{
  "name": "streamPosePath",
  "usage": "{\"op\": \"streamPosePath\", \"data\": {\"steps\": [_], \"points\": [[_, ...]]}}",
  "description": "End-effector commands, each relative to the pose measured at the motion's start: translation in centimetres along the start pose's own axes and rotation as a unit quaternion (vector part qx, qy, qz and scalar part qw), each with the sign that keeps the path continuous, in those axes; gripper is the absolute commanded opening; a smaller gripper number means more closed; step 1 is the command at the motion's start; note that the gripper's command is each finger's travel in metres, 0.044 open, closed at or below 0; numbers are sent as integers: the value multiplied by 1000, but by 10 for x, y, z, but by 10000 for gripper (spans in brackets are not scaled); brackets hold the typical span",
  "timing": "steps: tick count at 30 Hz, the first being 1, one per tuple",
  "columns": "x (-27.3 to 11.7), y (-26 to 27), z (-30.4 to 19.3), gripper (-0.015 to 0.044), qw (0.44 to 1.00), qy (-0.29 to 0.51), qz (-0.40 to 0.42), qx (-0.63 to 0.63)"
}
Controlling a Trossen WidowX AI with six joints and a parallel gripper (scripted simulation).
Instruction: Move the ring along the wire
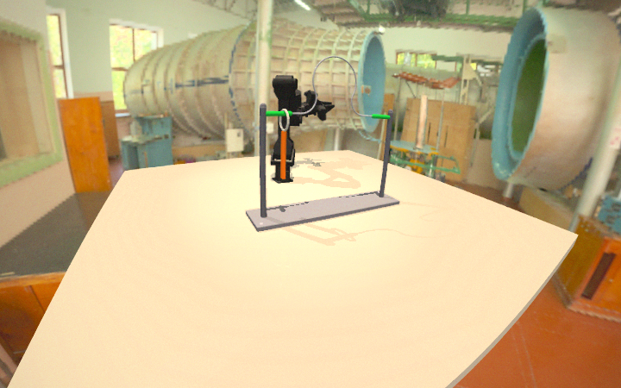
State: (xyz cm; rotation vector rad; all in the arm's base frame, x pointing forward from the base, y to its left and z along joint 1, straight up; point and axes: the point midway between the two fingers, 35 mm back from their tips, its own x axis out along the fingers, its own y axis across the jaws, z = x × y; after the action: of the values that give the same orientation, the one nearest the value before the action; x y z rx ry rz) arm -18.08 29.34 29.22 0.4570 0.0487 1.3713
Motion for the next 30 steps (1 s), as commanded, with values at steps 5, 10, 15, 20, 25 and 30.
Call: {"op": "streamPosePath", "data": {"steps": [5, 10, 15, 20, 25, 30], "points": [[41, -45, 1, 160, 997, -25, -30, -64], [63, -76, 3, 160, 993, -36, -51, -101], [81, -111, 7, 160, 987, -42, -73, -137], [95, -147, 11, 160, 980, -44, -95, -172], [105, -184, 16, 160, 971, -41, -118, -205], [110, -221, 20, 160, 961, -32, -139, -236]]}}
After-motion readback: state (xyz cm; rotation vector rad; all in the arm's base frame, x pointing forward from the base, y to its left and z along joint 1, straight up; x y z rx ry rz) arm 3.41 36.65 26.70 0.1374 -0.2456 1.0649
